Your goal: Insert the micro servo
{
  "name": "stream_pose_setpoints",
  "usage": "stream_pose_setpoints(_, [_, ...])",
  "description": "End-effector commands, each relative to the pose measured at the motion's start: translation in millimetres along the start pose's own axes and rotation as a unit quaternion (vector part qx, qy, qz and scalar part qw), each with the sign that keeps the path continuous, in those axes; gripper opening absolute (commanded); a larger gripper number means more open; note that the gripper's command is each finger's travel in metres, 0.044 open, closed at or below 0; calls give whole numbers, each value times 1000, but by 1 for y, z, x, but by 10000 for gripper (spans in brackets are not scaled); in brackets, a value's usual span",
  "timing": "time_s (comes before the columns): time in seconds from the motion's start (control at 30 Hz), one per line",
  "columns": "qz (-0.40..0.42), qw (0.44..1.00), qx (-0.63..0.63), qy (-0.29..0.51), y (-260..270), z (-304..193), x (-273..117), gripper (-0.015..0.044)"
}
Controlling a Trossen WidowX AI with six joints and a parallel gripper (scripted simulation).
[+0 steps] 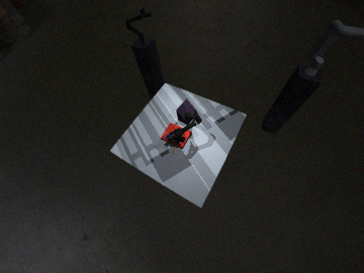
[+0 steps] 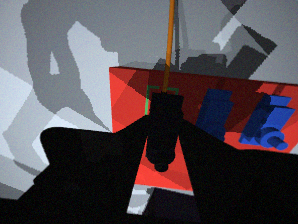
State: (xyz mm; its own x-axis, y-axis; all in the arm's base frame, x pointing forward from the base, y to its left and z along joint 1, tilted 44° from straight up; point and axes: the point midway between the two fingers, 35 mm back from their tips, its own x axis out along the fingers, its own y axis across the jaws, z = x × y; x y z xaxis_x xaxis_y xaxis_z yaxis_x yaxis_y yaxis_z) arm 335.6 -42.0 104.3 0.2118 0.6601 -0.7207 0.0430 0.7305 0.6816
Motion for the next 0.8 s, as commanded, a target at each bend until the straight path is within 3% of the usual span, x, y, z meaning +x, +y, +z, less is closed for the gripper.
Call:
stream_pose_setpoints(0.0, [2, 1000, 1, -4, 1, 1, -1, 0])
stream_pose_setpoints(0.77, [2, 1000, 1, -4, 2, 2, 16, 0])
